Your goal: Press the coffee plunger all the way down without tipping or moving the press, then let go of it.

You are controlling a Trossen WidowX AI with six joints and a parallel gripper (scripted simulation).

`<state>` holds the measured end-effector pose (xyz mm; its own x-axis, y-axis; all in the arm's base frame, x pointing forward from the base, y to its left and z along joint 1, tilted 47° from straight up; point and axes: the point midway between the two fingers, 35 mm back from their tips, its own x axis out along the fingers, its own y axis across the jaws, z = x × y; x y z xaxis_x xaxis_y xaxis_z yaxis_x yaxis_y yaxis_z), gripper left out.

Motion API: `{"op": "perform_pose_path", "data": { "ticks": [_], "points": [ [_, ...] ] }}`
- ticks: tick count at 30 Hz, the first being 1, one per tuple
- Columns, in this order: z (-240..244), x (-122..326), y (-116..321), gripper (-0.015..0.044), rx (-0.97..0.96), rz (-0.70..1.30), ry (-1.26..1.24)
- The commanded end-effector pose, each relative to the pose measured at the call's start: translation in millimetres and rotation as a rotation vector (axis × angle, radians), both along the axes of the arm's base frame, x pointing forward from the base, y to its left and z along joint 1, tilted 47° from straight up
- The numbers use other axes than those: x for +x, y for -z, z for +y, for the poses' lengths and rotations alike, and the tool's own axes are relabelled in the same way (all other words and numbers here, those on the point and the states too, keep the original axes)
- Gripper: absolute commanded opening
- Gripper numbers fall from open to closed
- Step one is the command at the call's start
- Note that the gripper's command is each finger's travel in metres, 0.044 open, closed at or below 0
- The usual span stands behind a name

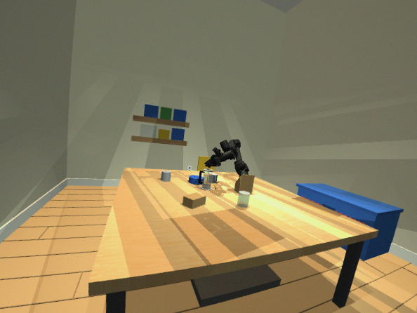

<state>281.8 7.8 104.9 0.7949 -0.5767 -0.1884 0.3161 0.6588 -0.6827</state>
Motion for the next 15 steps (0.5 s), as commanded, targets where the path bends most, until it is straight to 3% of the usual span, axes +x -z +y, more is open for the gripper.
{"op": "perform_pose_path", "data": {
  "ticks": [1,15],
  "points": [
    [12,7,-10,0.044,0.033,-0.036,-0.034],
    [49,-18,-50,0.044,0.007,0.025,0.01]
  ]
}}
